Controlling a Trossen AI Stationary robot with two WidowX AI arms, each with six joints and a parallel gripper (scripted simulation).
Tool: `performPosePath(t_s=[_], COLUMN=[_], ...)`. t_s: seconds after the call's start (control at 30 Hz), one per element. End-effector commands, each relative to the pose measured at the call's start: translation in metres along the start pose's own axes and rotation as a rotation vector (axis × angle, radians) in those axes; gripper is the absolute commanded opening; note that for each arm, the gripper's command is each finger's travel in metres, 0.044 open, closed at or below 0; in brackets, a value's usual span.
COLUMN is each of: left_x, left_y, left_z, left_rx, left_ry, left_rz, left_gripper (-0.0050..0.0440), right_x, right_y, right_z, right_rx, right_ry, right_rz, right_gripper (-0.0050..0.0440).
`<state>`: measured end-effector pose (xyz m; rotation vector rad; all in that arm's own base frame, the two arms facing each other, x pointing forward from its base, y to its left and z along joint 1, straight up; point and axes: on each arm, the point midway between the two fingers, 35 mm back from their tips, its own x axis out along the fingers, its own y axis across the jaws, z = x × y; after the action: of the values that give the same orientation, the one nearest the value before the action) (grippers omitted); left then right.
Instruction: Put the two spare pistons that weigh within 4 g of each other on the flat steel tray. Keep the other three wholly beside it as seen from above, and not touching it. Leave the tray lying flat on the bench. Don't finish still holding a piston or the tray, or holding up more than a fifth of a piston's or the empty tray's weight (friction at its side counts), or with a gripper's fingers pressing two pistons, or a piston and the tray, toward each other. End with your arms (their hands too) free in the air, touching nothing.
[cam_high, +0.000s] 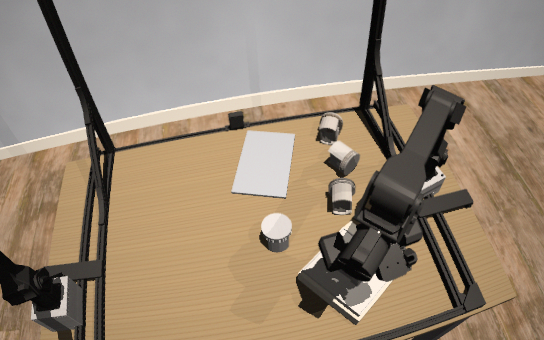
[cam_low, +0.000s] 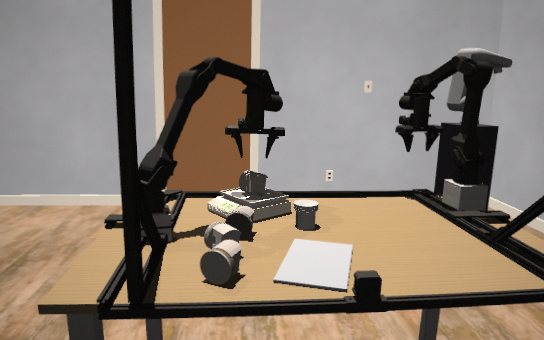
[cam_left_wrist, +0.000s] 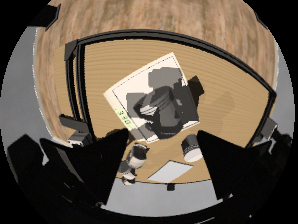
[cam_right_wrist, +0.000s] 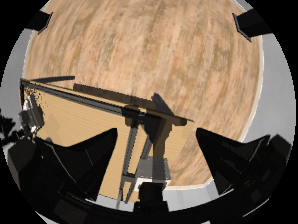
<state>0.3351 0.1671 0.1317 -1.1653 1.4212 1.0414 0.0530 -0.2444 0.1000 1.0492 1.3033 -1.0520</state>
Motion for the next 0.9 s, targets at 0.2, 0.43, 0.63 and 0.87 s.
performPosePath(t_s=[0.2,0.43,0.63,0.87], left_x=[0.0003,0.0003,0.0003,0.0003], left_y=[0.0011,0.0011,0.0011,0.0011], left_z=[-0.0014,-0.0014,-0.0014,-0.0014], left_rx=[0.198,0.382,0.487,0.671], left_ry=[-0.036,-0.067,-0.085,-0.116], left_rz=[0.012,0.019,0.023,0.03], left_gripper=[0.0378,0.0378,0.0378,0.0378], right_x=[0.0,0.0,0.0,0.0], right_y=[0.0003,0.0003,0.0003,0.0003], right_z=[-0.0001,-0.0001,-0.0001,-0.0001], right_rx=[-0.001,-0.001,-0.001,-0.001], right_ry=[0.001,0.001,0.001,0.001], right_rz=[0.002,0.002,0.002,0.002], right_gripper=[0.044,0.044,0.044,0.044])
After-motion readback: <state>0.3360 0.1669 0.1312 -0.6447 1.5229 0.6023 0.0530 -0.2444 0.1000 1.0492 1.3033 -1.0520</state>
